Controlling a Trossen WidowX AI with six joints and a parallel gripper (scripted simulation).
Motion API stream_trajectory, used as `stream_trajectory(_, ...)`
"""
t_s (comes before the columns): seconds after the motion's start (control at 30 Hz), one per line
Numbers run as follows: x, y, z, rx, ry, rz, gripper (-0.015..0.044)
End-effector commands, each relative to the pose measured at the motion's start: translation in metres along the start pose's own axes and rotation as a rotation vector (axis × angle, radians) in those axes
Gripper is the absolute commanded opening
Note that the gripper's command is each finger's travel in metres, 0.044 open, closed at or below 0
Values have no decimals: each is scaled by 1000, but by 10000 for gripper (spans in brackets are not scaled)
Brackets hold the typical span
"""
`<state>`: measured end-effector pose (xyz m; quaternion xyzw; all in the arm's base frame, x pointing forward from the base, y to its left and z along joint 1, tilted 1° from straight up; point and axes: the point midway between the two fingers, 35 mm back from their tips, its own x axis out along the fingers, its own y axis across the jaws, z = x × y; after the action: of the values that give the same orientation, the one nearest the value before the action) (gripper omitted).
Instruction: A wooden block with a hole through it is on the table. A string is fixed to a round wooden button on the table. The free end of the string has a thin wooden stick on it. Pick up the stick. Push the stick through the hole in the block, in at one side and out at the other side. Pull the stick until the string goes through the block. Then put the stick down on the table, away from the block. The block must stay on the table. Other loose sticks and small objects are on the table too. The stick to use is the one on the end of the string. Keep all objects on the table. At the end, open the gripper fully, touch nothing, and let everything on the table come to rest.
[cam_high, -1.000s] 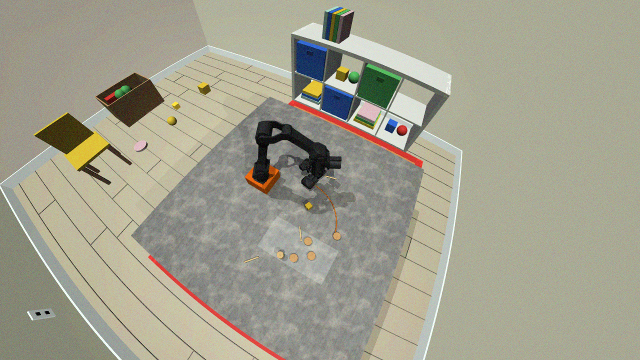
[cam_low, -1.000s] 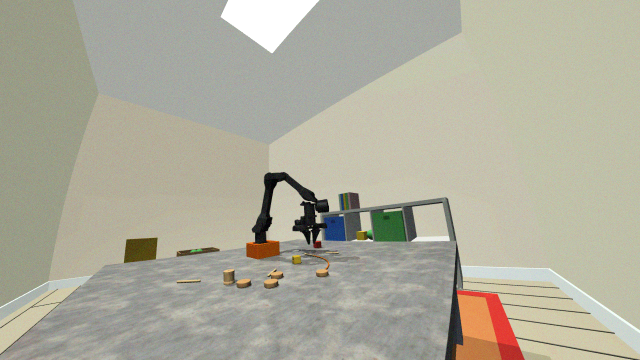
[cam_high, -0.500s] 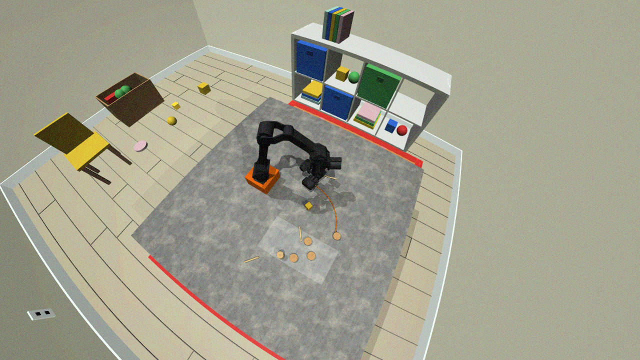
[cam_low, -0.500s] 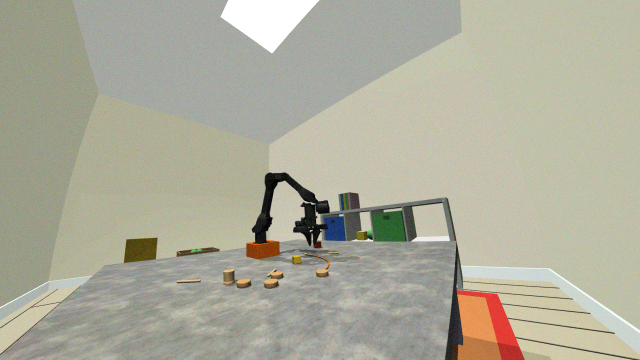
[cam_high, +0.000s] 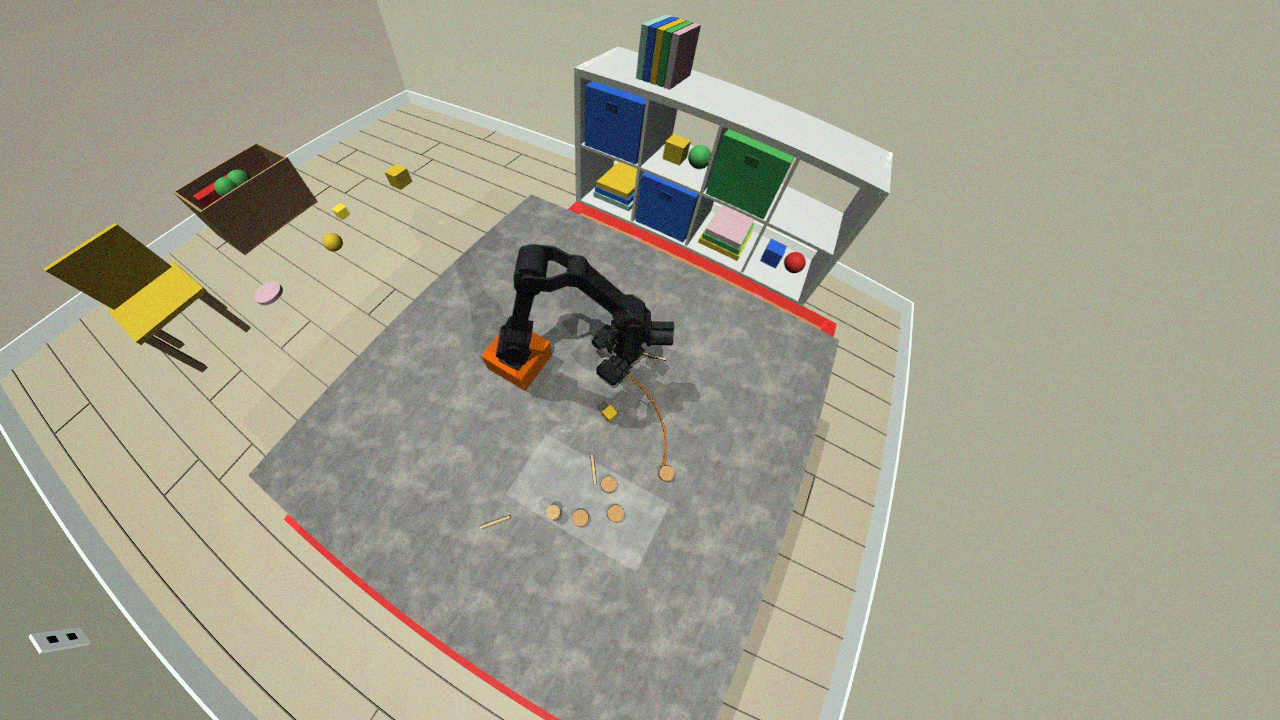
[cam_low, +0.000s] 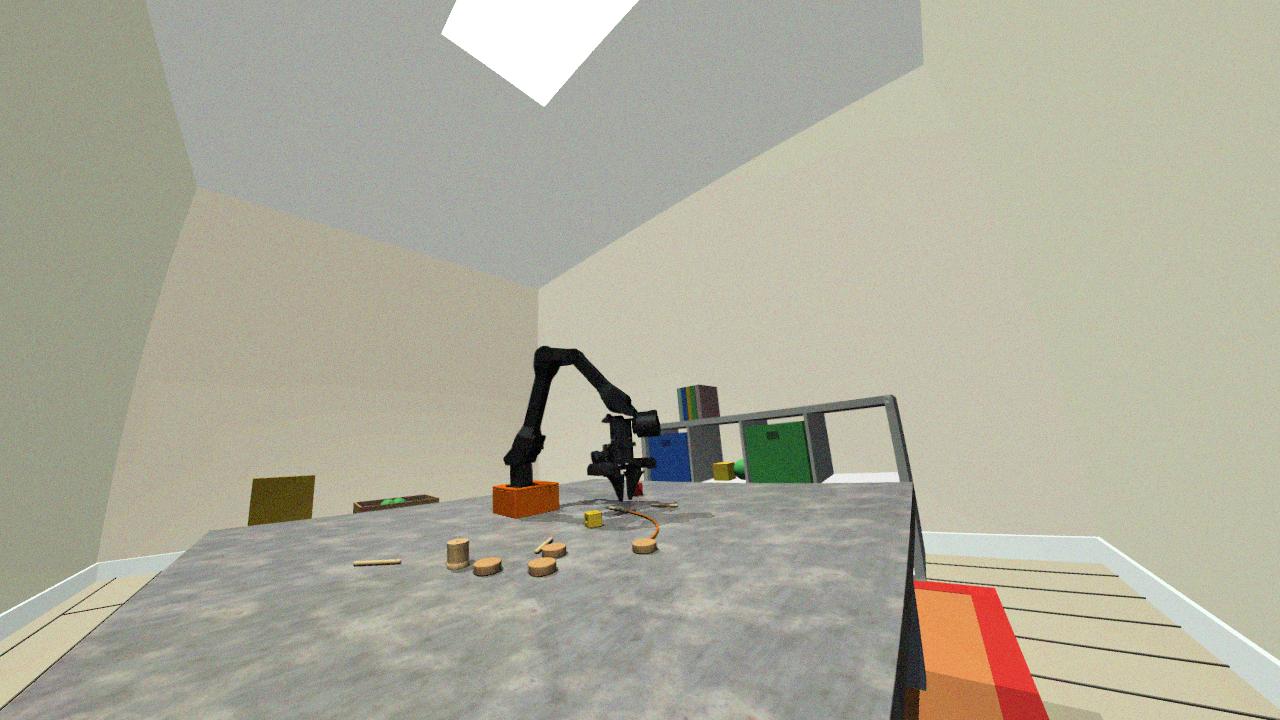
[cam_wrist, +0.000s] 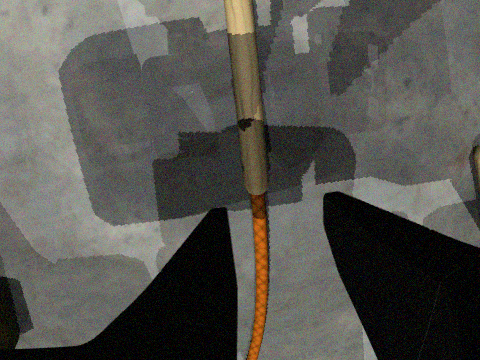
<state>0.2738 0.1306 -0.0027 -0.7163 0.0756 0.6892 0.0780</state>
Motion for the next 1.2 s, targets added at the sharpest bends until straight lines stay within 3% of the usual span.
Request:
stream_trajectory(0.0,9,1,2,-4,-7,2,125)
stream_trajectory(0.63,29,2,3,-4,-7,2,125)
stream_trajectory(0.8,27,2,2,0,-4,3,0)
stream_trajectory(1.17,24,2,2,0,-4,3,0)
